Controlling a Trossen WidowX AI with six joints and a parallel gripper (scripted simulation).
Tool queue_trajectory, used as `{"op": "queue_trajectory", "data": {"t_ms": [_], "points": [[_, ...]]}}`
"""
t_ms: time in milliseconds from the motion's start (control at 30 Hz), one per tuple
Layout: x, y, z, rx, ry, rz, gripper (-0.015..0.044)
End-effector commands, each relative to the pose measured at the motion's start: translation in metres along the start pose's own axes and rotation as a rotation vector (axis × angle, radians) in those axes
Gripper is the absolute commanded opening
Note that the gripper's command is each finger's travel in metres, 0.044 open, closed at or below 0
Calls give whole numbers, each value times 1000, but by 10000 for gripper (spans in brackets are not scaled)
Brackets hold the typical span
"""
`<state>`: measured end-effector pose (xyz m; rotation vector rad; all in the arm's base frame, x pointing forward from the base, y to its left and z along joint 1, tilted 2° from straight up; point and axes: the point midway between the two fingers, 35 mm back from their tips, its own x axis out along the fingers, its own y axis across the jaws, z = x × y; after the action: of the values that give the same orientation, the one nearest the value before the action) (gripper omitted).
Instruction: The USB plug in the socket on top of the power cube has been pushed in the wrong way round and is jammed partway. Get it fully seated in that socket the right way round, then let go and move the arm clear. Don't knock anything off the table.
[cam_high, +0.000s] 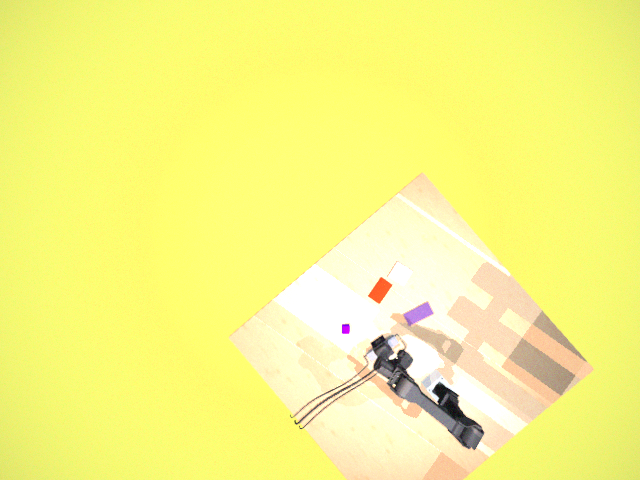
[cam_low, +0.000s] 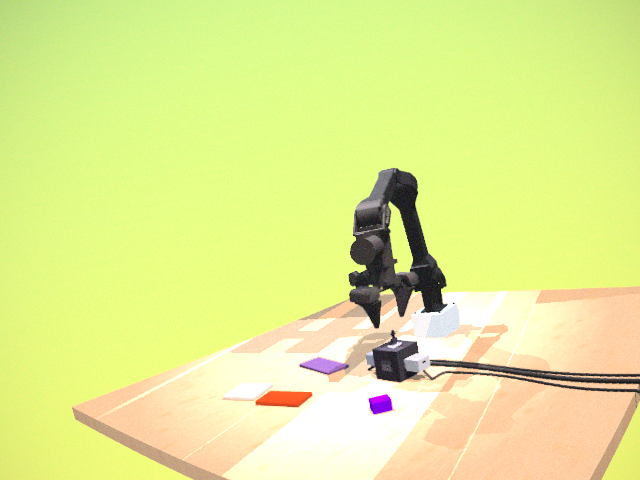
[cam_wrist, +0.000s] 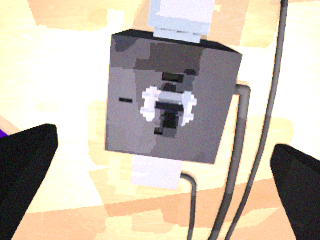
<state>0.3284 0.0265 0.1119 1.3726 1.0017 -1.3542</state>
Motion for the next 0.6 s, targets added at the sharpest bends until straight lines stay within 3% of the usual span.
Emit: {"op": "queue_trajectory", "data": {"t_ms": [0, 567], "points": [[-4, -1, -3, 25, 22, -13, 440], [10, -1, -3, 25, 22, -13, 440]]}}
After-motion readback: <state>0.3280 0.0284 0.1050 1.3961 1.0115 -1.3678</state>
